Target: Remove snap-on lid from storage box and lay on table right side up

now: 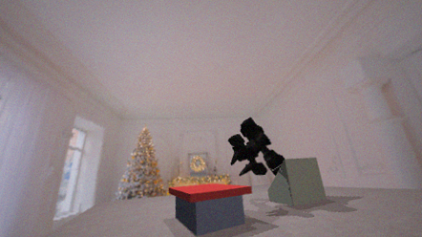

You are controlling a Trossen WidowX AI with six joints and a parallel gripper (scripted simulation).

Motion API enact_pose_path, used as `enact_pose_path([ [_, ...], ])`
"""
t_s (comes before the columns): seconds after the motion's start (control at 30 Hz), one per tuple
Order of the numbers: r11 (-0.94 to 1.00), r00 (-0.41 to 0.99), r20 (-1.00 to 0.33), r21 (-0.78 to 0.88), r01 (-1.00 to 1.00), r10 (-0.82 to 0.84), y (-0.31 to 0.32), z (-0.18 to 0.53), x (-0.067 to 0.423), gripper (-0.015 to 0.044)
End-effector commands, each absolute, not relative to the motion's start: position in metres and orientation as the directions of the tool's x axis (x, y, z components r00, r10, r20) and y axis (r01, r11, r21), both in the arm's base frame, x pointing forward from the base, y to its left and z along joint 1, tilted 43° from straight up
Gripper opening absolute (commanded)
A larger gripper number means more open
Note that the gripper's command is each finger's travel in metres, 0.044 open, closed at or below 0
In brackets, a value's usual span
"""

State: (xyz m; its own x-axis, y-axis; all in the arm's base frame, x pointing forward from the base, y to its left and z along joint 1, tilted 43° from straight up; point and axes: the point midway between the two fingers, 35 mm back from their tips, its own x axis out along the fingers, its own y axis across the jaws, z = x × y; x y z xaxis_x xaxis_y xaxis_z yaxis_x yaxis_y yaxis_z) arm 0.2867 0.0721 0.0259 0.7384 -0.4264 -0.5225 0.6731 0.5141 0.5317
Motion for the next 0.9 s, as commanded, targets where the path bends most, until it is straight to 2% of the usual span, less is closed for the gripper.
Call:
enact_pose_path([
  [0.0,0.522,0.736,-0.527,0.522,0.675,-0.425,0.064,0.016,0.283,0.0235],
  [0.87,0.518,0.731,-0.534,0.519,0.680,-0.425,0.051,-0.003,0.311,0.0235],
])
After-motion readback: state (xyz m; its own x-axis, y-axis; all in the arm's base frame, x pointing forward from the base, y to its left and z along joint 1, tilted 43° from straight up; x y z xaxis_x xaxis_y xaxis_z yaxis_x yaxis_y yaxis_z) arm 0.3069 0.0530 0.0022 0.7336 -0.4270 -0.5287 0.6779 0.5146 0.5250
